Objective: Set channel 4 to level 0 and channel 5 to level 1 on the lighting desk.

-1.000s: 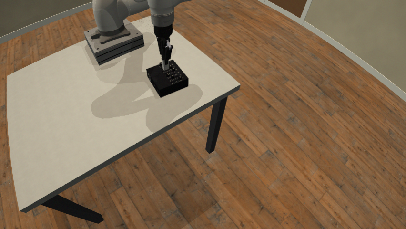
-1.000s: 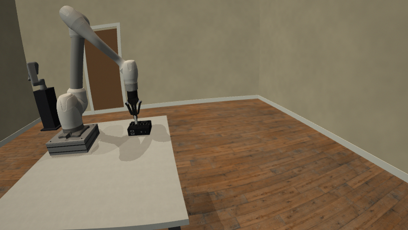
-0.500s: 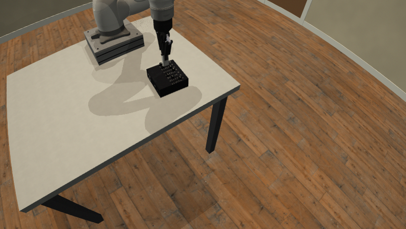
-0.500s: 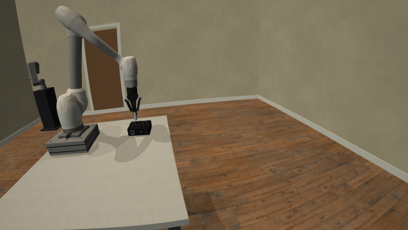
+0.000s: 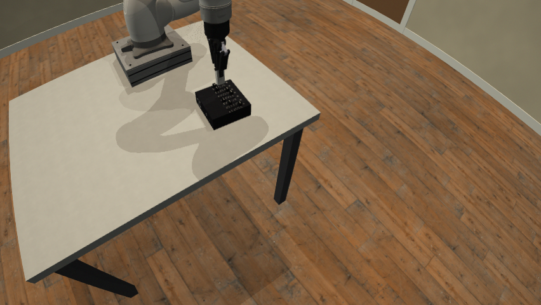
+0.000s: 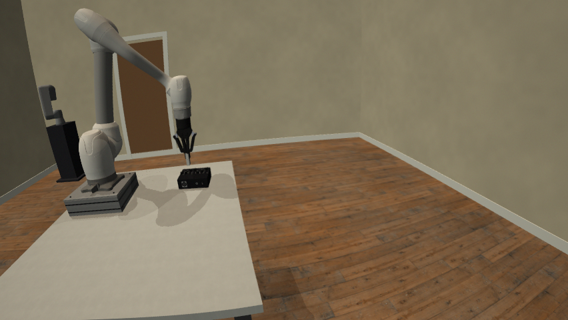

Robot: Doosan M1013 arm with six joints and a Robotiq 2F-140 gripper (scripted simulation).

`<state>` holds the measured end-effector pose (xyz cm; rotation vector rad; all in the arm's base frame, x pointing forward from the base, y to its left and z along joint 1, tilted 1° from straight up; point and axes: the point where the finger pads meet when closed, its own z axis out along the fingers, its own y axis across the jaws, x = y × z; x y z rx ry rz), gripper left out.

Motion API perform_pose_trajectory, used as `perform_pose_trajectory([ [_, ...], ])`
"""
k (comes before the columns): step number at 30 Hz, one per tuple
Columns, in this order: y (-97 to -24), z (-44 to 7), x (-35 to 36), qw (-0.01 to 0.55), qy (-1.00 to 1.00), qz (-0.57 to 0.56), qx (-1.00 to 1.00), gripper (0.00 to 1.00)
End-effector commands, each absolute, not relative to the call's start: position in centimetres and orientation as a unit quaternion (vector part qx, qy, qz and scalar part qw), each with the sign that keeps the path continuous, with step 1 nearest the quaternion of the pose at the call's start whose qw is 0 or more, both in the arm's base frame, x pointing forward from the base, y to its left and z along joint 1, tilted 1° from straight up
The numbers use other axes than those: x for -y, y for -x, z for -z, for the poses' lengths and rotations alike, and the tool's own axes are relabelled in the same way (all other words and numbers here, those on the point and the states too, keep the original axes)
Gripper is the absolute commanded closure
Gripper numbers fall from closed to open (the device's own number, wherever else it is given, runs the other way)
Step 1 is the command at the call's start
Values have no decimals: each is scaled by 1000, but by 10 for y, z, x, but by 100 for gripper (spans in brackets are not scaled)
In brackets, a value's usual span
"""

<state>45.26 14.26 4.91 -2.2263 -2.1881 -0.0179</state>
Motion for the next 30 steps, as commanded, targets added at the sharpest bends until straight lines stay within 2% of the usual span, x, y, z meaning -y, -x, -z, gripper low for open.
perform_pose_trajectory([
  [1, -453, -49, -143, 10, 713, 6, 701, 90],
  [3, -453, -49, -143, 10, 713, 6, 701, 90],
  [4, -453, -49, -143, 10, 713, 6, 701, 0],
  [13, -453, -56, -142, 10, 713, 6, 701, 0],
  [30, -453, -108, -141, 10, 713, 6, 701, 0],
])
